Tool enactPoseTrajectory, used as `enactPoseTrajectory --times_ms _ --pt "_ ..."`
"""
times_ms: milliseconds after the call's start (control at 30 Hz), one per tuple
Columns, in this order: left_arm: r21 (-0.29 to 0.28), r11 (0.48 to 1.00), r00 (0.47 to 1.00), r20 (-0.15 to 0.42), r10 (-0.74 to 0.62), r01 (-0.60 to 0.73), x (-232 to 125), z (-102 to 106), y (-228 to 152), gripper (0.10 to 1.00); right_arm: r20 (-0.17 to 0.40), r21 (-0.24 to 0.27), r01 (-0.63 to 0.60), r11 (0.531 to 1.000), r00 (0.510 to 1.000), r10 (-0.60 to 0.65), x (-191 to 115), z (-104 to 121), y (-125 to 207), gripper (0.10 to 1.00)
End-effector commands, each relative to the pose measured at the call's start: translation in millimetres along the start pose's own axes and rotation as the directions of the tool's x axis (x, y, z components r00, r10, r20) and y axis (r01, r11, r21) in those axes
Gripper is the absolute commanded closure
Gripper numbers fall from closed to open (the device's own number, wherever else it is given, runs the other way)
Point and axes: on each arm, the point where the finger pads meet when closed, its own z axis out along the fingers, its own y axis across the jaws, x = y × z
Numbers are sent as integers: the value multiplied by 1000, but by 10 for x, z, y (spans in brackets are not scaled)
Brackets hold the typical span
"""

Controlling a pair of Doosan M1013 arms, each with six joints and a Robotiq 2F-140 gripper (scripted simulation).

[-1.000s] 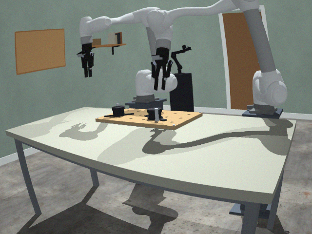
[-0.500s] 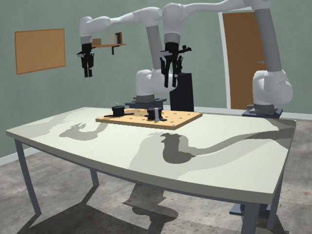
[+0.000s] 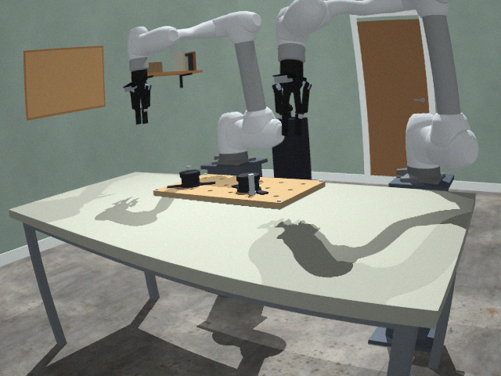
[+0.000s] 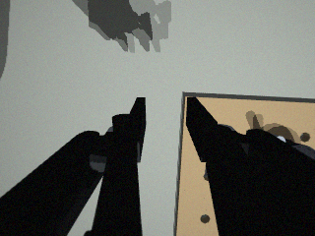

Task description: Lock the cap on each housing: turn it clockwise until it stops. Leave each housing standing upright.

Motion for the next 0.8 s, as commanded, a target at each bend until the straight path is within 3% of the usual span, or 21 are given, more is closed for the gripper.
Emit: enactPoseTrajectory --times_ms 0,767 --pt "-3 1000 1000 15 10 -10 84 -9 -154 770 -1 0 0 1000 1000 0 2 -8 -1 770" --pt "-28 998 988 138 62 -59 727 -122 -1569 770 -1 0 0 1000 1000 0 2 -8 -1 770"
